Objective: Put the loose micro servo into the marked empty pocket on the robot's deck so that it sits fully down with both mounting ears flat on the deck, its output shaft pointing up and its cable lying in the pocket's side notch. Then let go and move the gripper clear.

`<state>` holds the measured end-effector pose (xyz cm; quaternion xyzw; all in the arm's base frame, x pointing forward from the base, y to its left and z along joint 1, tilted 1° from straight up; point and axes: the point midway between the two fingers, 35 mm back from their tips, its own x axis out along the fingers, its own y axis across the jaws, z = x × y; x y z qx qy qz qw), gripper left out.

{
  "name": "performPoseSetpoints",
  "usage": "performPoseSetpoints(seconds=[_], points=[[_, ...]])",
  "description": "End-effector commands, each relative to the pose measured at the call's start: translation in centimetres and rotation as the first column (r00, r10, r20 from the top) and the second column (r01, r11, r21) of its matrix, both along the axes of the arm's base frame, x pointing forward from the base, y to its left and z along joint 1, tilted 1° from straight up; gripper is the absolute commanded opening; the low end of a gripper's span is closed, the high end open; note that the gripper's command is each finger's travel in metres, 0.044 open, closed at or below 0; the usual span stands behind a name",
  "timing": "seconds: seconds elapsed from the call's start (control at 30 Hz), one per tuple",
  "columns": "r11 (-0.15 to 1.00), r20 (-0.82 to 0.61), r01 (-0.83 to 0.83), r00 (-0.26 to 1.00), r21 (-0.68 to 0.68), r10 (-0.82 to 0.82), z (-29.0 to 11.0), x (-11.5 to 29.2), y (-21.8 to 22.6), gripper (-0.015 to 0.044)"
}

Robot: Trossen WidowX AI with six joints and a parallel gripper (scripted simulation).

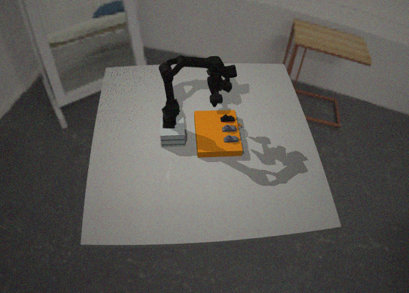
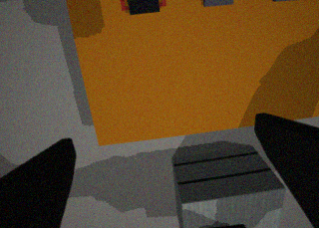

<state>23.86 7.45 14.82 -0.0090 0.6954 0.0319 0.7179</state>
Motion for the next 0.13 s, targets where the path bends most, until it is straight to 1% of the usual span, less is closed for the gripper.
performPoseSetpoints(seconds=[0.0,0.1], points=[[1.000,0.001,-0.005,1.000,0.000,0.005,0.09,-0.04,-0.02,0.0440],[1.000,0.001,-0.005,1.000,0.000,0.005,0.09,-0.04,-0.02,0.0440]])
